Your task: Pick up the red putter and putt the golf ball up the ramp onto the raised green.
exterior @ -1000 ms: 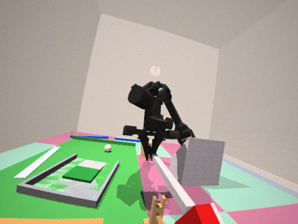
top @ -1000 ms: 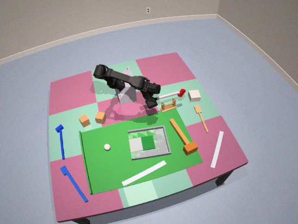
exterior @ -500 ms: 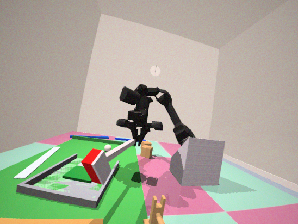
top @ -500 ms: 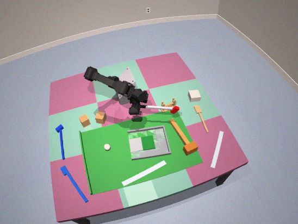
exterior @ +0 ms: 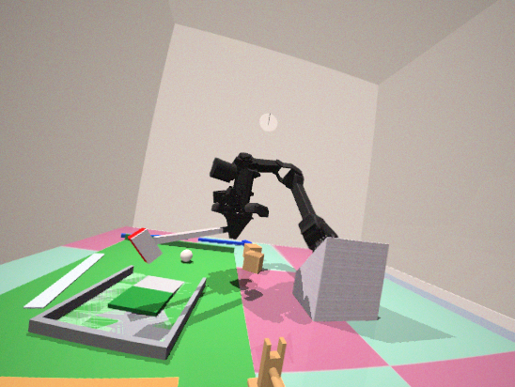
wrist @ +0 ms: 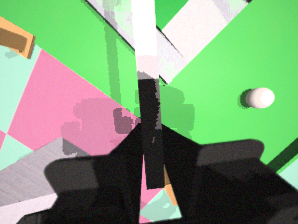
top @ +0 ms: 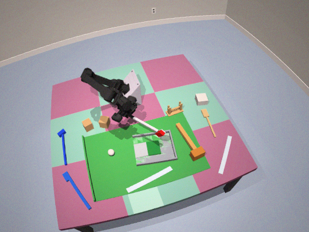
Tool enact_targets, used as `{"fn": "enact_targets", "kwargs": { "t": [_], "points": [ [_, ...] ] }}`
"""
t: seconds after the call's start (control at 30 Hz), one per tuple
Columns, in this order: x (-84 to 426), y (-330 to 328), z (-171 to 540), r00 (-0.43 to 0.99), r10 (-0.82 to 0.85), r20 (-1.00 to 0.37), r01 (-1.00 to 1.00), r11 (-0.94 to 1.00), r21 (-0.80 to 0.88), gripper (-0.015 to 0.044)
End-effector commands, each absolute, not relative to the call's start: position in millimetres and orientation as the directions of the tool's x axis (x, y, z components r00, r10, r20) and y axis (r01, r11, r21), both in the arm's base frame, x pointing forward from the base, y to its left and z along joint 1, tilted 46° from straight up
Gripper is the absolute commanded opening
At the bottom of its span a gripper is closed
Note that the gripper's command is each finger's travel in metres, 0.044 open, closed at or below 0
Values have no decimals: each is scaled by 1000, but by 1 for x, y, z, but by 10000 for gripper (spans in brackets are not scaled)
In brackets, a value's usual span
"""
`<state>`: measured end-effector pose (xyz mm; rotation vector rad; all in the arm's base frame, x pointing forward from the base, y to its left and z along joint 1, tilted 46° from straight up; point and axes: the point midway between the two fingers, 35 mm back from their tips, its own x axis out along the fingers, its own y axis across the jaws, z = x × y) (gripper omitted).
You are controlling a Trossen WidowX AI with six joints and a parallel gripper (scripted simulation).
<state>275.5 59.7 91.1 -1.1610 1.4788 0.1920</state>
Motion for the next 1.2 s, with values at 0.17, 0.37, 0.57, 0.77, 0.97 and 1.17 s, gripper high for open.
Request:
{"fn": "enact_targets", "kwargs": {
  "t": [0.17, 0.37, 0.57, 0.77, 0.97, 1.17],
  "points": [
    [268, 17, 137, 206, -566, -799, -502, 640, -582, 0],
    [256, -12, 164, 209, -592, -779, -334, 705, -625, 0],
    [238, -45, 192, 194, -646, -739, -155, 723, -673, 0],
    [214, -75, 218, 169, -698, -696, 23, 709, -705, 0],
    [211, -78, 220, 165, -703, -691, 43, 705, -708, 0],
    [214, -86, 212, 165, -702, -693, 43, 707, -706, 0]
  ]
}}
